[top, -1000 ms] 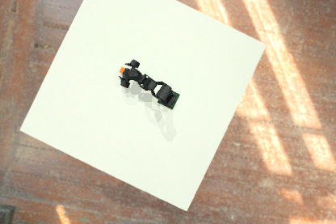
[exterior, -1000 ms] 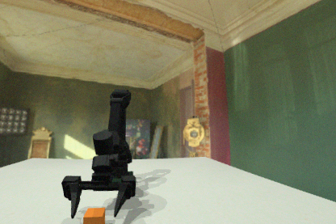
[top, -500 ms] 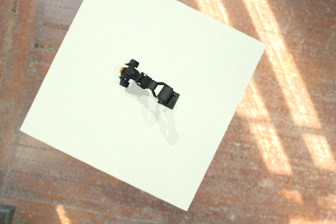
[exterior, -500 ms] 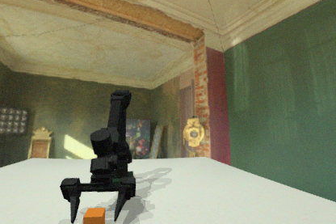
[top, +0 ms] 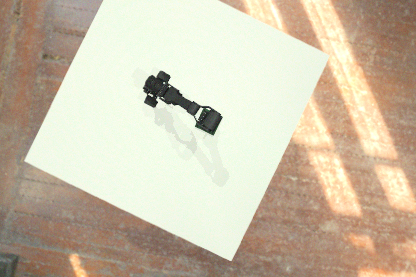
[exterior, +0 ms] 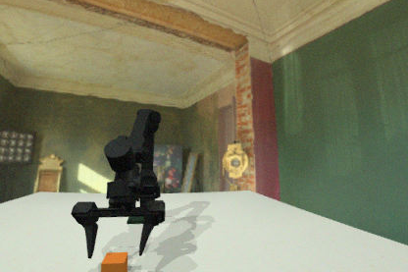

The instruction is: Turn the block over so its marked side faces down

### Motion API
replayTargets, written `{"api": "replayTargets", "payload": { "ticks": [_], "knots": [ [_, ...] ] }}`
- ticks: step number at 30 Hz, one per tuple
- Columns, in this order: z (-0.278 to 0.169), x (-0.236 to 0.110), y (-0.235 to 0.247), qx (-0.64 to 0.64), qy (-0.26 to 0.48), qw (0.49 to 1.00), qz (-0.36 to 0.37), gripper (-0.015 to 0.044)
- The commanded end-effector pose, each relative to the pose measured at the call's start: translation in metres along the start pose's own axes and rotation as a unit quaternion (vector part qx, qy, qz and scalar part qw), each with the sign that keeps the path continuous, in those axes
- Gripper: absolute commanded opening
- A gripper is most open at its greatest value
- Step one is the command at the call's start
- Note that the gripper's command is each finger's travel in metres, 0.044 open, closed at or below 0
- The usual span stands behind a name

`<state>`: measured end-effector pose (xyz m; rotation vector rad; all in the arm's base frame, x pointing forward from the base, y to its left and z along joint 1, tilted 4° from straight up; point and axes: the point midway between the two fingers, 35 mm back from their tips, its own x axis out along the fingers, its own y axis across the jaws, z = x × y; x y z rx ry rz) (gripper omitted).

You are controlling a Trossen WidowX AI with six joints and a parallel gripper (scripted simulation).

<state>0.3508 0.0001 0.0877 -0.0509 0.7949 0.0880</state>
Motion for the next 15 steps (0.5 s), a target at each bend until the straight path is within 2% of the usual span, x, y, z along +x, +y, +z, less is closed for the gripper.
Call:
{"api": "replayTargets", "payload": {
  "ticks": [1,12,15],
  "knots": [
    [0.0152,-0.0538,0.0013,-0.01,0.079,0.997,-0.007,0.044],
    [0.0152,-0.0538,0.0013,-0.01,0.079,0.997,-0.007,0.044],
    [0.0206,-0.0526,0.001,-0.008,0.103,0.995,-0.007,0.044]
  ]
}}
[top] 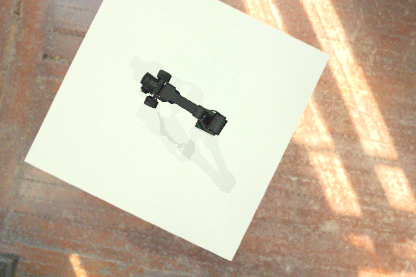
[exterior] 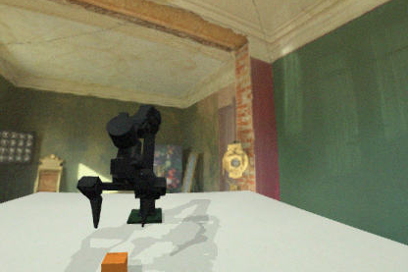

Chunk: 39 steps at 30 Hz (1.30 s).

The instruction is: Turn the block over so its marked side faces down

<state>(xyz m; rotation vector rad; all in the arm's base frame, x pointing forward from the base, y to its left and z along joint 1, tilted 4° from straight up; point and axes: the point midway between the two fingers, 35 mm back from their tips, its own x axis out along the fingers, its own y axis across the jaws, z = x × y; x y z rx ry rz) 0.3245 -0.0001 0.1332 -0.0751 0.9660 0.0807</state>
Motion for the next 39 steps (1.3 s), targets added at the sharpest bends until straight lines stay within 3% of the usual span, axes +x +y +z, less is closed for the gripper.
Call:
{"api": "replayTargets", "payload": {
  "ticks": [1,15,39],
  "knots": [
    [0.011,-0.003,-0.001,-0.001,0.033,0.999,-0.002,0.044],
    [0.044,-0.002,-0.001,-0.001,0.246,0.969,-0.003,0.044],
    [0.02,0.043,-0.002,-0.001,0.249,0.969,-0.003,0.044]
  ]
}}
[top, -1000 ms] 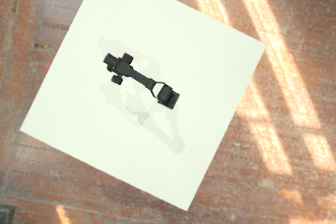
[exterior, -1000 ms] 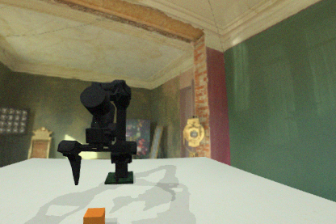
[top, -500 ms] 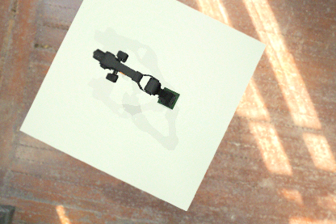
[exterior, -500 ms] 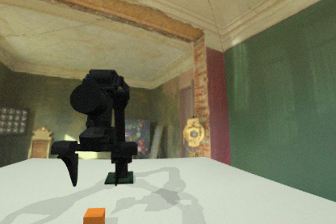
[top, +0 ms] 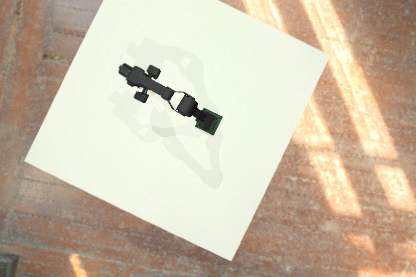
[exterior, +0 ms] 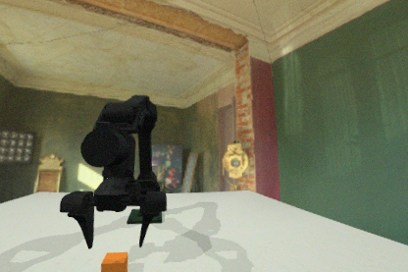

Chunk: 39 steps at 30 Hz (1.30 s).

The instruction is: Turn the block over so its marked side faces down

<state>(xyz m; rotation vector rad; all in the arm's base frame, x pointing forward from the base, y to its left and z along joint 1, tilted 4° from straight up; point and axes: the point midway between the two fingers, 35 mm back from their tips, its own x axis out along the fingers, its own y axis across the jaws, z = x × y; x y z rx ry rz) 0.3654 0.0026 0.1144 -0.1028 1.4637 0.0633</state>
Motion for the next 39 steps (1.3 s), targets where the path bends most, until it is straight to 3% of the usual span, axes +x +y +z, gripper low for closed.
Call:
{"api": "replayTargets", "payload": {
  "ticks": [1,21,32,39],
  "knots": [
    [-0.001,0.007,-0.001,0.001,0.002,1.0,-0.002,0.044],
    [-0.001,0.037,-0.001,0.001,0.002,1.0,-0.002,0.044],
    [-0.001,0.037,-0.001,0.001,0.002,1.0,-0.002,0.0151],
    [-0.001,0.037,-0.001,0.001,0.002,1.0,-0.002,0.0105]
  ]
}}
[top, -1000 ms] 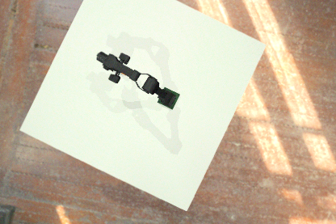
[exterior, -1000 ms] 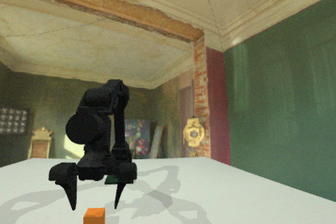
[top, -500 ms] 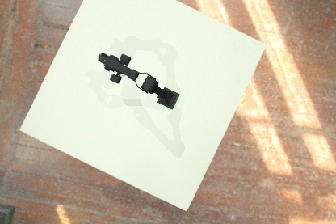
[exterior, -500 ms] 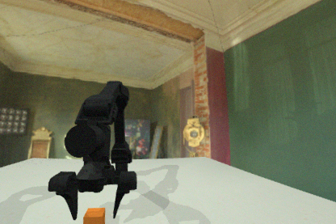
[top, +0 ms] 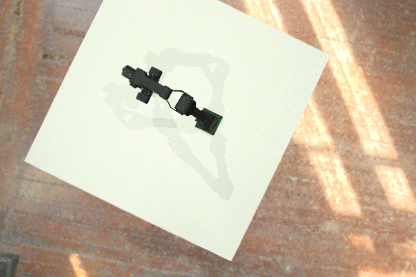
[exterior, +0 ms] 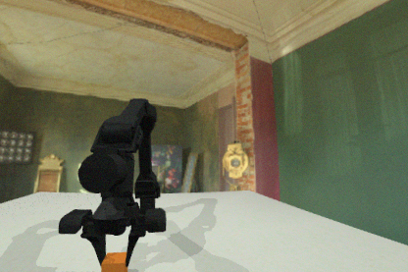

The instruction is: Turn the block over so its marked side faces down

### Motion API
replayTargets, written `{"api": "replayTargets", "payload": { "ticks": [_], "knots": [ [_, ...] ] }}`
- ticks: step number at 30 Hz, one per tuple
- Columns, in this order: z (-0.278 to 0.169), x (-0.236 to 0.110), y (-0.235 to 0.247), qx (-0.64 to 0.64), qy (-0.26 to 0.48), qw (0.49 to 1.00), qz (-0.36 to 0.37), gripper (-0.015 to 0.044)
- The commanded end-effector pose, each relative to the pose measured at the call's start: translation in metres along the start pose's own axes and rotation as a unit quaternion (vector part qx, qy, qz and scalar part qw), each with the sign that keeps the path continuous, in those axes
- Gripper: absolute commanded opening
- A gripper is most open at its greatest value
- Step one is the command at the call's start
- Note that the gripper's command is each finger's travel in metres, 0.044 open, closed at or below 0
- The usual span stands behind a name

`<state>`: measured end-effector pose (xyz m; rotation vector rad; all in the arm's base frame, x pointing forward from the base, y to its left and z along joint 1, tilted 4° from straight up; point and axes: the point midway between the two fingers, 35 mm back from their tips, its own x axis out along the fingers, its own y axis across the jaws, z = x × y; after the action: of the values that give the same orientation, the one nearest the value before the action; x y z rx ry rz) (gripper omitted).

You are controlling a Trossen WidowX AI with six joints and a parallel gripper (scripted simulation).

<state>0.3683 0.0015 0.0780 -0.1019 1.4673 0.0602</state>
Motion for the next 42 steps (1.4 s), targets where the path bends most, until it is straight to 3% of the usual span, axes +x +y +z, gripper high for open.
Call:
{"api": "replayTargets", "payload": {
  "ticks": [1,9,11,16,23,42],
  "knots": [
    [0.0,0.001,0.0,0.0,0.0,1.0,-0.001,0.0098],
    [0.0,0.001,0.0,0.0,0.0,1.0,-0.001,0.0045],
    [0.0,-0.003,0.0,0.0,0.0,1.0,-0.001,0.0],
    [0.0,-0.029,0.0,0.0,0.0,1.0,-0.001,0.0],
    [0.0,-0.029,0.0,0.0,-0.005,1.0,-0.001,0.0],
    [0.002,-0.021,-0.001,0.002,-0.148,0.989,0.001,0.0]
  ]
}}
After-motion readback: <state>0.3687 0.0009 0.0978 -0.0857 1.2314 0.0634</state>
